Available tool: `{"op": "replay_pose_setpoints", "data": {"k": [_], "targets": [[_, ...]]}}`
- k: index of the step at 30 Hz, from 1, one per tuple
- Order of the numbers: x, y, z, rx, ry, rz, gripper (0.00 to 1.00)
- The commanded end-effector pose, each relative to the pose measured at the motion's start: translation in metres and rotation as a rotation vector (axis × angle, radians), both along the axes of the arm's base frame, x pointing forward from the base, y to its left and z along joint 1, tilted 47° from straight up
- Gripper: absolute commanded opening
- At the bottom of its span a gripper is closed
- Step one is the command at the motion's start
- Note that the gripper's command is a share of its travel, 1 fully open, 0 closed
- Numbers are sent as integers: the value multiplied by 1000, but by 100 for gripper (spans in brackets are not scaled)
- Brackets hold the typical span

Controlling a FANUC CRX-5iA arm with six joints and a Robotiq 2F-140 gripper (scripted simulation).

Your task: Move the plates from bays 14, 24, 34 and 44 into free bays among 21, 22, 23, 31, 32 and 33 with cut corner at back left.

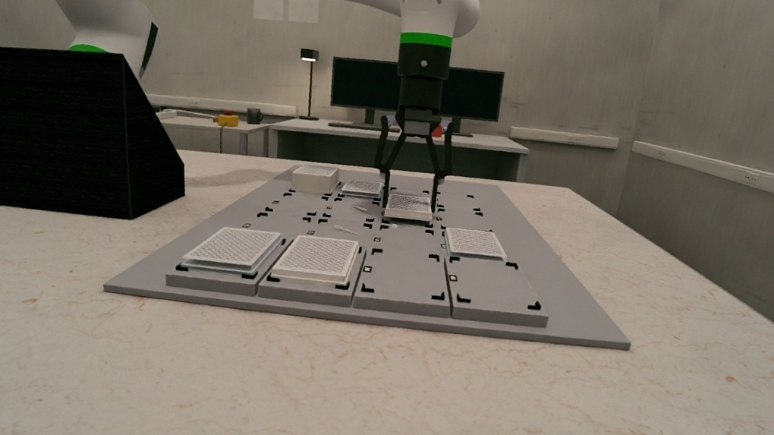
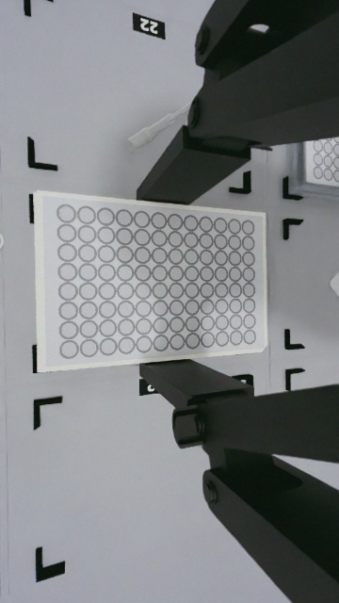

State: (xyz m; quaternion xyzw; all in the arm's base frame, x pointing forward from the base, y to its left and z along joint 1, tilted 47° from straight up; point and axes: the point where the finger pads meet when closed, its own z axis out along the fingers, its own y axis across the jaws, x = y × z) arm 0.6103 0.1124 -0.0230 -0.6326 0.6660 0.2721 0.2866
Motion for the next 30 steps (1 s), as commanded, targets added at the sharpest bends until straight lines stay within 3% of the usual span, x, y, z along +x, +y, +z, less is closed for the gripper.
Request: {"op": "replay_pose_setpoints", "data": {"k": [1, 30], "targets": [[1, 0, 0, -1, -2, -1, 10], [1, 4, -4, -1, -2, -1, 10]]}}
